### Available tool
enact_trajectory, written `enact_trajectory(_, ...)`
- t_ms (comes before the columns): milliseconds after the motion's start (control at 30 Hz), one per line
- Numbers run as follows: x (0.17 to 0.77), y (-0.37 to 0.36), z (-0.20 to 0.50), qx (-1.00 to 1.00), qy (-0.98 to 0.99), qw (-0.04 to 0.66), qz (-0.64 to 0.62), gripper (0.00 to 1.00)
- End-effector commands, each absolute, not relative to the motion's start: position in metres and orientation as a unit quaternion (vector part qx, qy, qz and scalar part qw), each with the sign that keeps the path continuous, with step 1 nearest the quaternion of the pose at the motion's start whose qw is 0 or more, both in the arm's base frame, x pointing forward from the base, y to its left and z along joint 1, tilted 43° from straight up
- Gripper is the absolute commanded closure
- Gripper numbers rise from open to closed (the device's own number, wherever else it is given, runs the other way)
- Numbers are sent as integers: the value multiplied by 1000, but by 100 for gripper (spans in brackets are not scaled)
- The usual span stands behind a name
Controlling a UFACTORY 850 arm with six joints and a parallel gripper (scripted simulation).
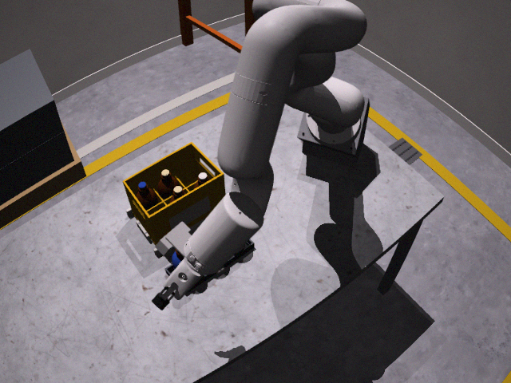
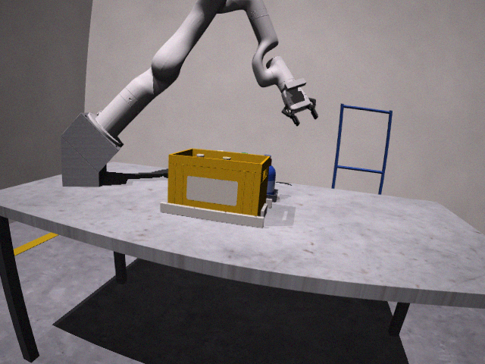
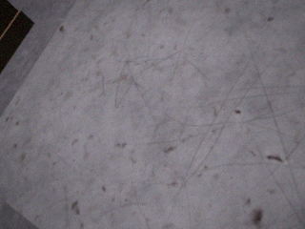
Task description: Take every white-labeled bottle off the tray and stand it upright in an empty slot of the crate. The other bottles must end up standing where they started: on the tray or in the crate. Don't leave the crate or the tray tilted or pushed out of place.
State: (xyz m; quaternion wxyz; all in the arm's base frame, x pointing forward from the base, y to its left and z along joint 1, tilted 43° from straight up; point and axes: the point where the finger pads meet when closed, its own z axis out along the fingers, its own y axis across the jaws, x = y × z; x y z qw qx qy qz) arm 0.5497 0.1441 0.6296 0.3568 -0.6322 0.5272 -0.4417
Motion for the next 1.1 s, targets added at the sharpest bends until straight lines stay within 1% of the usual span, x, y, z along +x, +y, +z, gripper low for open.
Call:
enact_trajectory(0, 550, 144, 631, -632, 527, 357, -442, 0)
enact_trajectory(700, 549, 142, 628, -628, 533, 359, -439, 0)
enact_trajectory(1067, 539, 104, 595, -555, 634, 377, -383, 0)
